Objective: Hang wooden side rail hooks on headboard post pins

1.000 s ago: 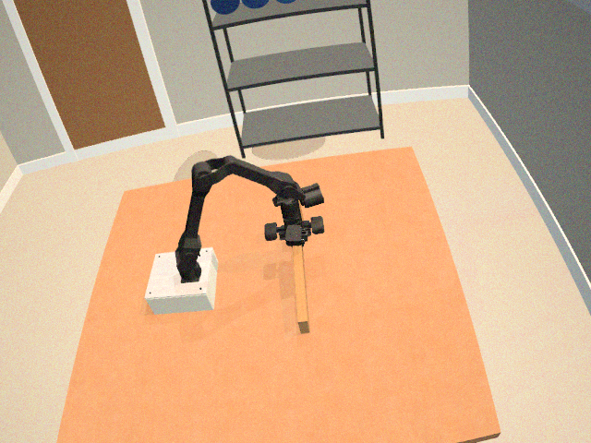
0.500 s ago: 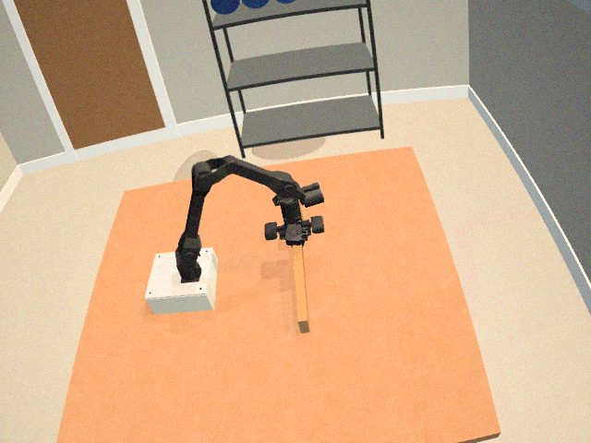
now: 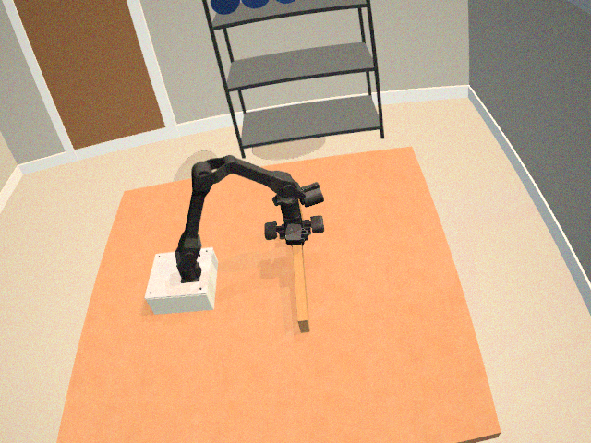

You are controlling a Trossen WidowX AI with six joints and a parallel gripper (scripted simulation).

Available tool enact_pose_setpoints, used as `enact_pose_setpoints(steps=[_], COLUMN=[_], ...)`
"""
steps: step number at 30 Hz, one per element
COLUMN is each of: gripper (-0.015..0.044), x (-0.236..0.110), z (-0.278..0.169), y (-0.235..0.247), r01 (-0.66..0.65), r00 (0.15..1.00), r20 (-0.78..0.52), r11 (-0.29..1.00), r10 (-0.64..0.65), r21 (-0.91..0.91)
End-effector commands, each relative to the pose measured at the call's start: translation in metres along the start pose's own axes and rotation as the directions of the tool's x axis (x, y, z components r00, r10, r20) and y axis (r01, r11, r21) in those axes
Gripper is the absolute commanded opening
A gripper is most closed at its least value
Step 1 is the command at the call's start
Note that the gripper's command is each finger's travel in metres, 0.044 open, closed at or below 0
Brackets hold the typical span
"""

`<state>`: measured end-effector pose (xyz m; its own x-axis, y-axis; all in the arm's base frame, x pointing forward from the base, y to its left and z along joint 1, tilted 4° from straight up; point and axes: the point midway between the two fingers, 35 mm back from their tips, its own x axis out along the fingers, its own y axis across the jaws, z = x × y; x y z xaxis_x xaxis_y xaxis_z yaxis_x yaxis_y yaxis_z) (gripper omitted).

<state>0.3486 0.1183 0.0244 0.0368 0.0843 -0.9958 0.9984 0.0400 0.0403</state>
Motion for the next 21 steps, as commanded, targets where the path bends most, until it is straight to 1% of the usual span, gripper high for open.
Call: enact_pose_setpoints(steps=[1, 21], gripper=[0.0000, 0.0000], x=[-0.0005, -0.0022], z=[-0.0011, -0.0034], y=[0.0020, 0.0012], r01=[-0.006, -0.006], r00=[1.000, 1.000], r20=[-0.002, -0.002], r11=[1.000, 1.000], r10=[0.006, 0.006], r21=[0.004, 0.004])
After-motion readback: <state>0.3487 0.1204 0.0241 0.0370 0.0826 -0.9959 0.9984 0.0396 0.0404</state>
